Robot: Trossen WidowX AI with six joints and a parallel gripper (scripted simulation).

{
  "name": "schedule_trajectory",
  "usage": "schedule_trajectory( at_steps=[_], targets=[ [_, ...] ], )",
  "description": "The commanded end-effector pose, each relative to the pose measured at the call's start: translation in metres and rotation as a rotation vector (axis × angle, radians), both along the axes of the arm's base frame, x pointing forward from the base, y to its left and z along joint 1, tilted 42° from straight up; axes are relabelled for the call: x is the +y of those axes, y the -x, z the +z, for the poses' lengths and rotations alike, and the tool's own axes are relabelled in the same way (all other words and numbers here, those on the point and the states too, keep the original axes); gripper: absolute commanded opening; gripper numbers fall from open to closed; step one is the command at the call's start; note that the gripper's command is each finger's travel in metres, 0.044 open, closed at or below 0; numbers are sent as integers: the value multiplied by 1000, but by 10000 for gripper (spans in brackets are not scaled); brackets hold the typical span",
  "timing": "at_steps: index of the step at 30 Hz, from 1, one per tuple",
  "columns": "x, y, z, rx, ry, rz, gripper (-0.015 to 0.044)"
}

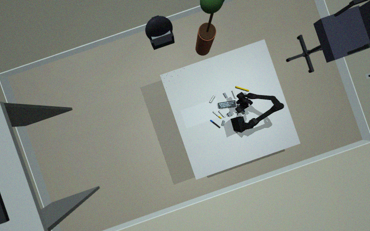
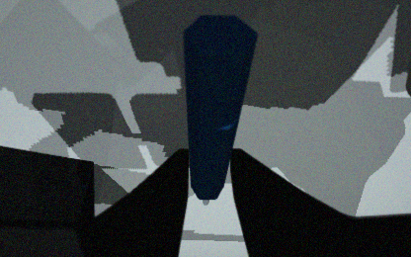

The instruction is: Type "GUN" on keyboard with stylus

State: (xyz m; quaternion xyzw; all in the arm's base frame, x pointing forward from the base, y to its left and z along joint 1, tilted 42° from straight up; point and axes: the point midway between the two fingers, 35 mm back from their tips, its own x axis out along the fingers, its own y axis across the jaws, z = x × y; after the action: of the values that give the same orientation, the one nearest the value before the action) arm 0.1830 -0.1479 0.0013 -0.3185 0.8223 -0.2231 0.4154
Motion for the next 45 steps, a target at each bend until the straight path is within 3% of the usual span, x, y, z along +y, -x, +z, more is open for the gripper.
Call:
schedule_trajectory(
  at_steps=[1,13,31,45],
  targets=[
    [17,-2,19,-14,2,4,0],
    [22,0,22,-19,-11,5,0],
    [55,-14,-28,-363,-387,160,0],
    [83,-47,-30,-688,-580,469,0]
  ],
)
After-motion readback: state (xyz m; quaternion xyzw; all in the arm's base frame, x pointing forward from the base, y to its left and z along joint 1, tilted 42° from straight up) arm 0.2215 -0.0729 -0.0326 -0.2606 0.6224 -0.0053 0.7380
